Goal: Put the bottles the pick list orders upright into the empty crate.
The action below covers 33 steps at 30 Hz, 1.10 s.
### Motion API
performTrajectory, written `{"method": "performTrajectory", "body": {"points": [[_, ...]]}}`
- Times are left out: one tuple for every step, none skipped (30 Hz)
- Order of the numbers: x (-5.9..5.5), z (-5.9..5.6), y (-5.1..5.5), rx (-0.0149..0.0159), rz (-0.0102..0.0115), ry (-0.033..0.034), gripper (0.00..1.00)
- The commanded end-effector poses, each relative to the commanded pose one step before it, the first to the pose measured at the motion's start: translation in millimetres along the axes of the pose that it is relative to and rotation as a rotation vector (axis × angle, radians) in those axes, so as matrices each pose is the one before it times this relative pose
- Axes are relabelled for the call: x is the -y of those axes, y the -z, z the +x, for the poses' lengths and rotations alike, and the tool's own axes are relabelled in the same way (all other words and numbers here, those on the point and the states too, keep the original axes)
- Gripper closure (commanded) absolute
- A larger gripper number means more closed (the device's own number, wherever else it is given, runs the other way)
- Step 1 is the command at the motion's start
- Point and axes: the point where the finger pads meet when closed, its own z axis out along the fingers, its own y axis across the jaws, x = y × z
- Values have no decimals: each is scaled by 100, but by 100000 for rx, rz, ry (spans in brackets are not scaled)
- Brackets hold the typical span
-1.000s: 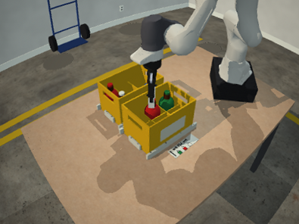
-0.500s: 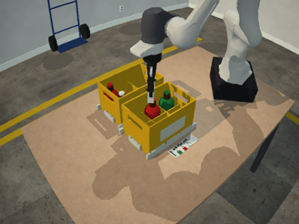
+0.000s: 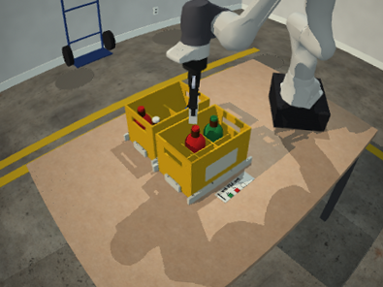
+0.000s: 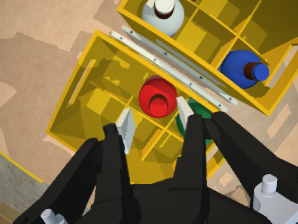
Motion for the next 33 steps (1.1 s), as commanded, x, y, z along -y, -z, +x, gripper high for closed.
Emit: {"method": "performTrajectory", "body": {"points": [[-308, -293, 945, 1348, -665, -777, 62], [0, 0, 267, 0, 0, 0, 62], [0, 0, 267, 0, 0, 0, 62], [0, 0, 233, 0, 0, 0, 62], [0, 0, 0, 0, 0, 0, 62], [0, 0, 0, 0, 0, 0, 62], [0, 0, 0, 0, 0, 0, 62], [0, 0, 0, 0, 0, 0, 62], [0, 0, 0, 0, 0, 0, 62], [0, 0, 0, 0, 0, 0, 62], [0, 0, 0, 0, 0, 0, 62], [0, 0, 0, 0, 0, 0, 62], [0, 0, 0, 0, 0, 0, 62], [0, 0, 0, 0, 0, 0, 62], [0, 0, 0, 0, 0, 0, 62], [0, 0, 0, 0, 0, 0, 62], [0, 0, 0, 0, 0, 0, 62], [0, 0, 0, 0, 0, 0, 62], [0, 0, 0, 0, 0, 0, 62], [0, 0, 0, 0, 0, 0, 62], [0, 0, 0, 0, 0, 0, 62], [0, 0, 0, 0, 0, 0, 62], [0, 0, 0, 0, 0, 0, 62], [0, 0, 0, 0, 0, 0, 62], [0, 0, 0, 0, 0, 0, 62], [0, 0, 0, 0, 0, 0, 62], [0, 0, 0, 0, 0, 0, 62], [0, 0, 0, 0, 0, 0, 62], [0, 0, 0, 0, 0, 0, 62], [0, 0, 0, 0, 0, 0, 62], [0, 0, 0, 0, 0, 0, 62], [0, 0, 0, 0, 0, 0, 62], [0, 0, 0, 0, 0, 0, 62]]}}
